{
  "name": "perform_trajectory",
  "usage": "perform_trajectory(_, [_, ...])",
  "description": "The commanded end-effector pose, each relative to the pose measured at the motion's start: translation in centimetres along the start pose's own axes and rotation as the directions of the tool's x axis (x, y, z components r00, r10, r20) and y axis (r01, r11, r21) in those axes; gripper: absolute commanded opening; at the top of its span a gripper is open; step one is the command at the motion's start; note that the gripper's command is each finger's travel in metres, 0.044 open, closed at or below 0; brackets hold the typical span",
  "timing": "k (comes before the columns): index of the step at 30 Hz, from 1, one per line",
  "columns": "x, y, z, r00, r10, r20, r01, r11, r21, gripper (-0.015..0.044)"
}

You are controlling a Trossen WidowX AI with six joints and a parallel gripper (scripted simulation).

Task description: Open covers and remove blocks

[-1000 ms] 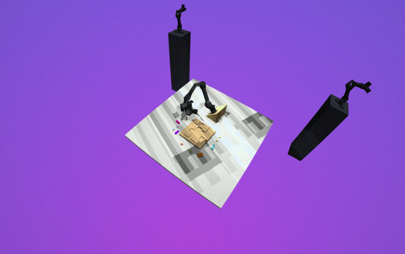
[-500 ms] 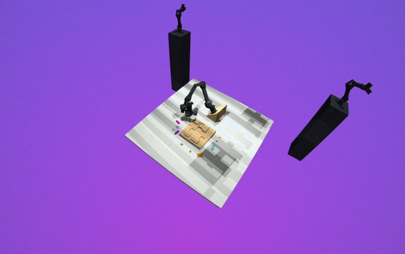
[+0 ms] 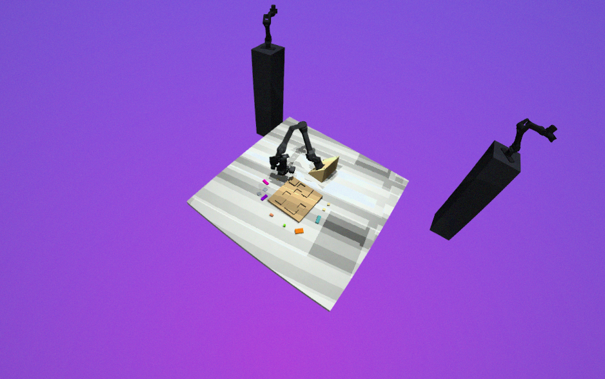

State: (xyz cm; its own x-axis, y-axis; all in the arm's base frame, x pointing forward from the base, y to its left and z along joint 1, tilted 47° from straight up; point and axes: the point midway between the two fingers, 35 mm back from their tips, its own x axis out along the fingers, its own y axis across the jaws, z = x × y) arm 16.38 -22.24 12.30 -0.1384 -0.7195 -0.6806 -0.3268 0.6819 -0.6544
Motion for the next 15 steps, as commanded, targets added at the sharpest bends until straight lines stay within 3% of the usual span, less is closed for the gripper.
perform_trajectory(1, [-0.1, 0.0, 0.0, 1.000, 0.000, 0.000, 0.000, 1.000, 0.001, 0.0159])
perform_trajectory(11, [-0.1, 0.0, 0.0, 1.000, 0.000, 0.001, 0.000, 1.000, 0.001, 0.0421])
perform_trajectory(15, [-1.1, 0.0, 0.2, 1.000, 0.004, 0.003, -0.004, 1.000, 0.001, 0.0440])
